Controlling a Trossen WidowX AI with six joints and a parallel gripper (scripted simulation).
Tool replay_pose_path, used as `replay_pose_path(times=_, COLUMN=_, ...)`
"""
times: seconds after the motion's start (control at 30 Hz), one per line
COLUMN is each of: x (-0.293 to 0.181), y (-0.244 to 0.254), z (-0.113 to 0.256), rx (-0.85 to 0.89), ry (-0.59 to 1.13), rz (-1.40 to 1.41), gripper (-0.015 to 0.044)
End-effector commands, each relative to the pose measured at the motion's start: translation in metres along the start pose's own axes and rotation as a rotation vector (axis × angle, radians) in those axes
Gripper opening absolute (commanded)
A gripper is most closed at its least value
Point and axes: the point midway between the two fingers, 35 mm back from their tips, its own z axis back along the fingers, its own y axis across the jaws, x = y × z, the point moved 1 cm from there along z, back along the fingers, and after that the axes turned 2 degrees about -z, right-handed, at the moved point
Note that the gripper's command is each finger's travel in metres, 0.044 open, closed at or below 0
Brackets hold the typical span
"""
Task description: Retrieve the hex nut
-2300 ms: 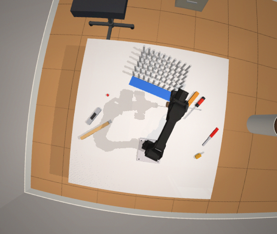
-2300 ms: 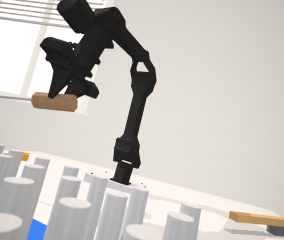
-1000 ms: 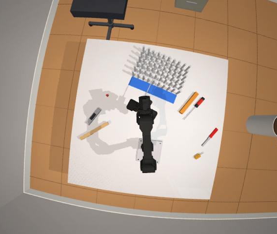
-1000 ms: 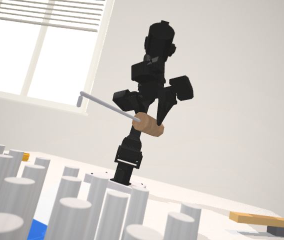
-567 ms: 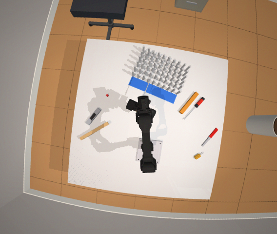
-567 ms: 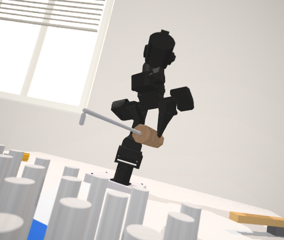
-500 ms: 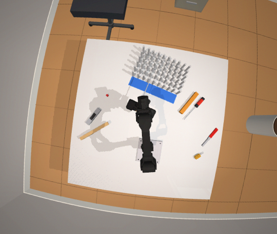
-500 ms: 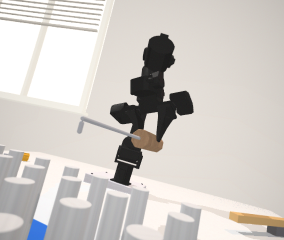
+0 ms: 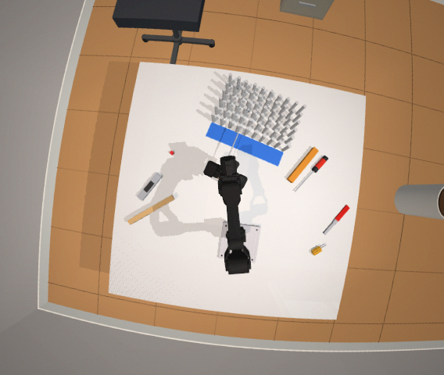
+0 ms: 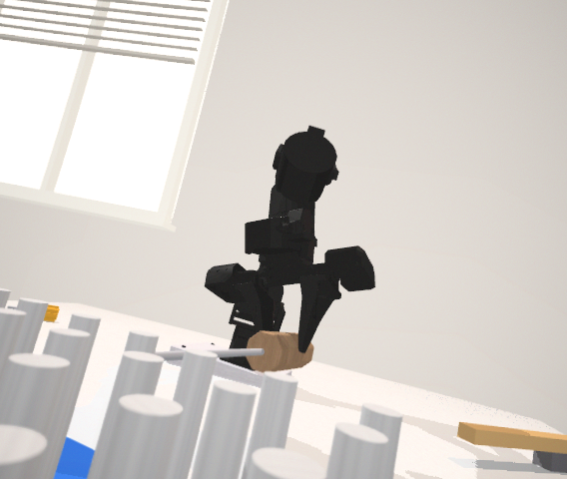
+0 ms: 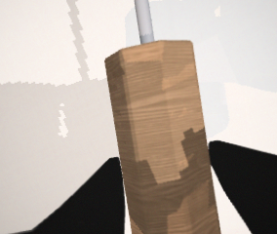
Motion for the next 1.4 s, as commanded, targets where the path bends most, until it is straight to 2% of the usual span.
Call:
replay_pose_path(times=0.0, x=-0.009, y=-0.009, z=-0.018, rx=-0.006, ry=0.001, rz=-0.005, gripper=0.0000)
replay_pose_path(times=0.27, x=-0.024, y=-0.023, z=-0.045, rx=-0.006, ry=0.000, rz=-0.006, gripper=0.0000)
replay_pose_path(times=1.37, x=-0.006, y=-0.020, z=-0.049, rx=-0.005, ry=-0.001, rz=-0.002, gripper=0.0000)
